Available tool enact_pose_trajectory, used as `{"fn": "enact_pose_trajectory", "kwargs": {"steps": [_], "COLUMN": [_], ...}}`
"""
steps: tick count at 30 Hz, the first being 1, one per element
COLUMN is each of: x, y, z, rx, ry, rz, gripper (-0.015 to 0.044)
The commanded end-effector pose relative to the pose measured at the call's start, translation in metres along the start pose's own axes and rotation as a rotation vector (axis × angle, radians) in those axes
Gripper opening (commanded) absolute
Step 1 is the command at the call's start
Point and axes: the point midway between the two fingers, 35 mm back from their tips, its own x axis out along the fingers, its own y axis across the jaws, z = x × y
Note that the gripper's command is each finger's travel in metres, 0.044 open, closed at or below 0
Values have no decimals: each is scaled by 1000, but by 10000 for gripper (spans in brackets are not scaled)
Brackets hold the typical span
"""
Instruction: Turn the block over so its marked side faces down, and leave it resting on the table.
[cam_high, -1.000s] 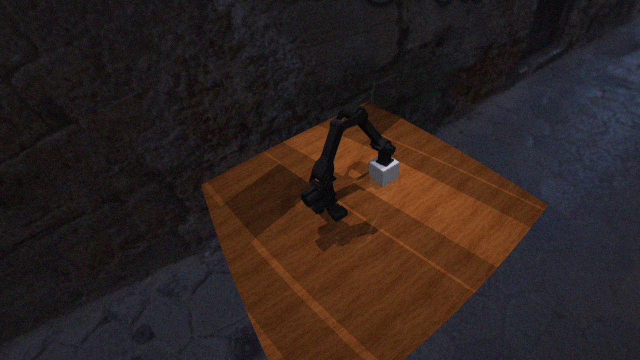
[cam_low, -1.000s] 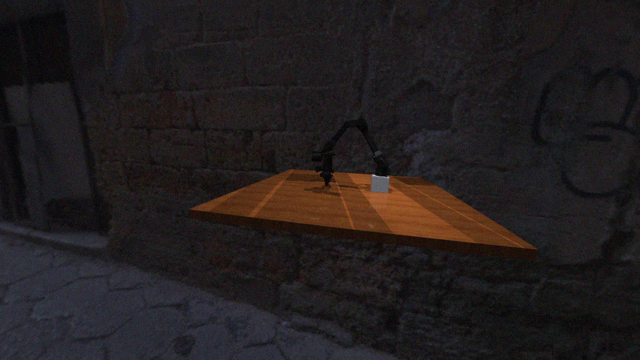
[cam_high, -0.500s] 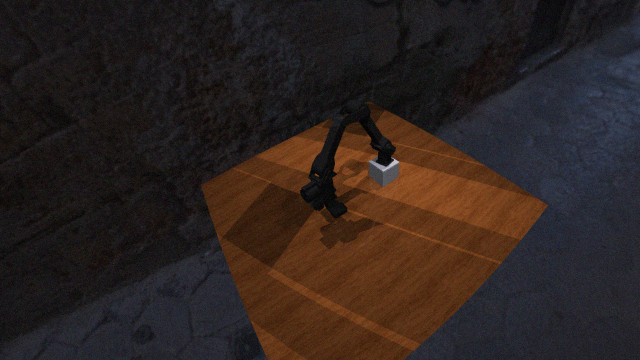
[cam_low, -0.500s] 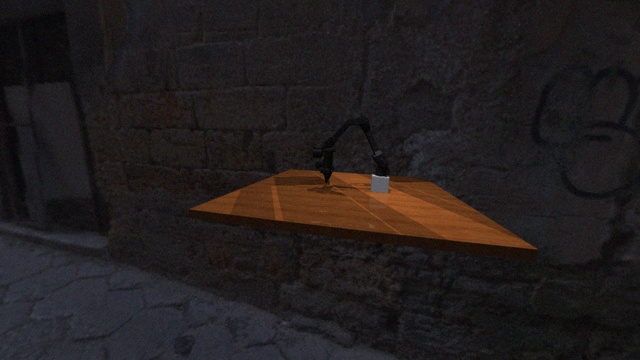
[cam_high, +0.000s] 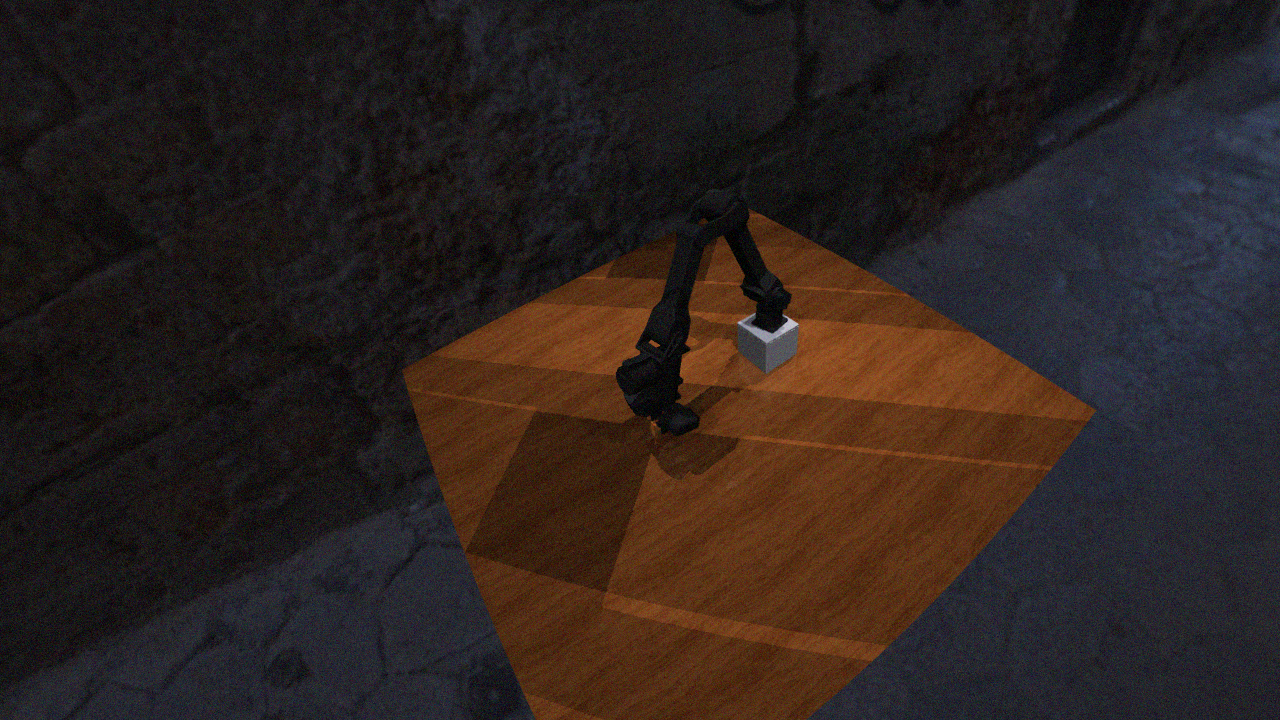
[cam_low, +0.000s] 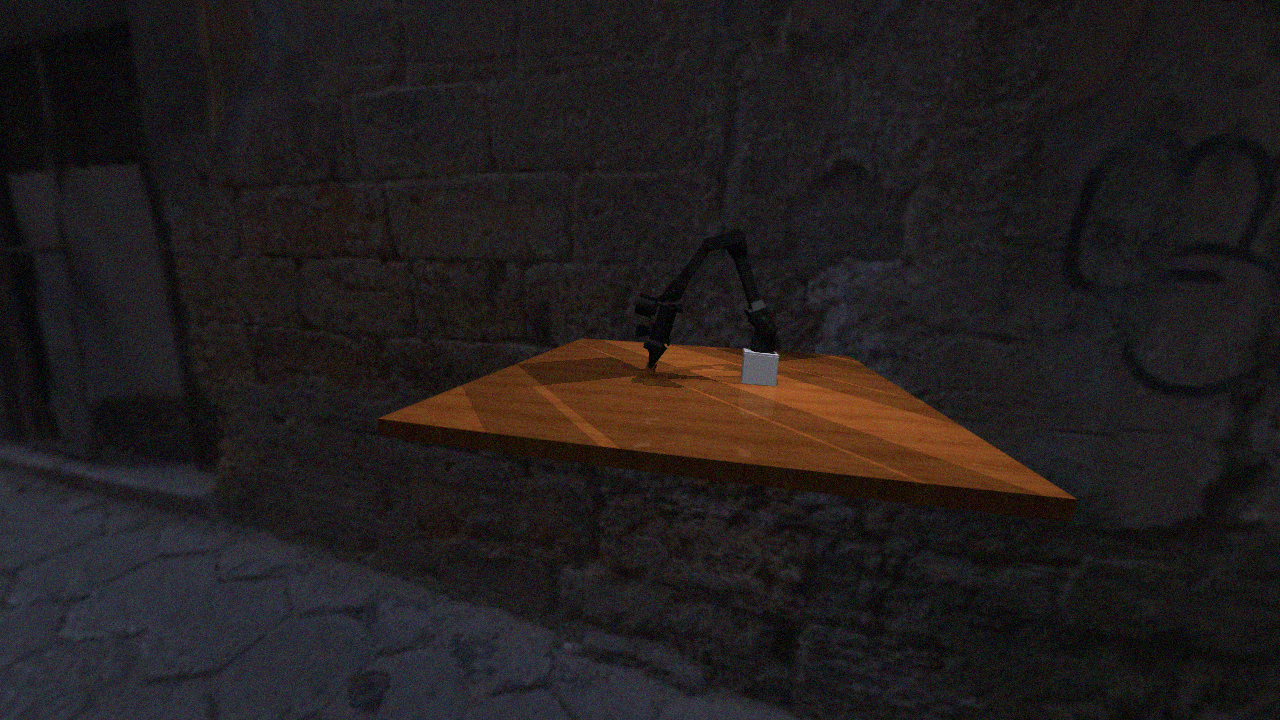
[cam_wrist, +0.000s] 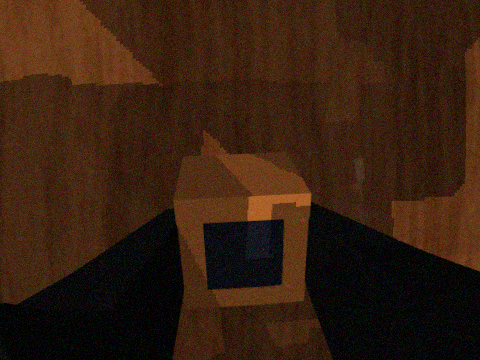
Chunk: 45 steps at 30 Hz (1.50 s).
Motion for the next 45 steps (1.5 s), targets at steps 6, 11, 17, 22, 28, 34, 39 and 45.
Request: {"fn": "enact_pose_trajectory", "kwargs": {"steps": [6,11,17,22,28,34,39,45], "x": [-3,-6,-7,0,13,23,28,30], "y": [-1,-2,-2,-1,1,1,2,1], "z": [-2,-5,-6,-4,-2,-2,-3,-7], "rx": [-2,0,1,-1,-3,-5,-5,-5], "ry": [-161,-241,-265,-300,-382,-464,-532,-614], "rz": [-2,-2,-2,-1,0,0,0,0], "gripper": [0,0,0,0,0,0,0,0]}}
